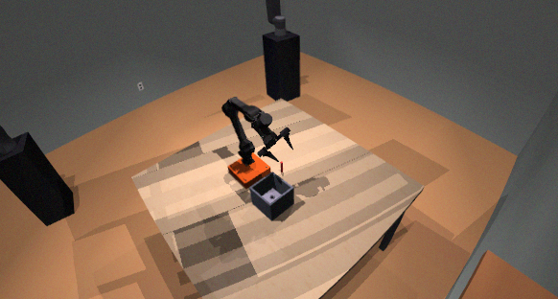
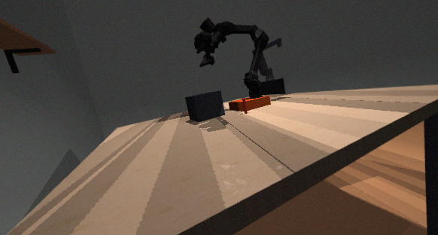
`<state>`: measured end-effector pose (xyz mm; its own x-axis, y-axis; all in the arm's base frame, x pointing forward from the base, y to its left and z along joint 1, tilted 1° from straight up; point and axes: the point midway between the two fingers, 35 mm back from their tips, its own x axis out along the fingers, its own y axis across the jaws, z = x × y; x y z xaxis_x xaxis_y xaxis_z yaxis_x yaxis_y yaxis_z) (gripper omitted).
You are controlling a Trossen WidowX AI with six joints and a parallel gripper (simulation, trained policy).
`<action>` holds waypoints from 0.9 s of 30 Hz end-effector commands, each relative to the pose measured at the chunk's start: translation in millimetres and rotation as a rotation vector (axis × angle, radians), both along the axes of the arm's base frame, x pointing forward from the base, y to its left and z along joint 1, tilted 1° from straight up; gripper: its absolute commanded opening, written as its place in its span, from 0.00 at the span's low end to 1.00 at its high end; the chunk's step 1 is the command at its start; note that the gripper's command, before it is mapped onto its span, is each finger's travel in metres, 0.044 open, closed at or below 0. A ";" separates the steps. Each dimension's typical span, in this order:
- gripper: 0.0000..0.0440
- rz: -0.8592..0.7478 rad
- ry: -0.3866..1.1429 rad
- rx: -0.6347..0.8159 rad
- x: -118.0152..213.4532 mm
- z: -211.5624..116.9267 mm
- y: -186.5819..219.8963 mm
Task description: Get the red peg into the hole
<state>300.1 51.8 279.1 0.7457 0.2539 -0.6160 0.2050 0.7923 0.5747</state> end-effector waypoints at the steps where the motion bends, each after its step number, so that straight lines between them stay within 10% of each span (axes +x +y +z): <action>1: 0.99 0.000 0.077 0.051 -10.8 -12.2 11.1; 27: 1.00 -0.216 0.785 0.247 -110.1 -100.1 71.8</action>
<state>196.4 121.5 184.8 0.2099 0.3563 -0.9105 0.7172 0.5767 0.3911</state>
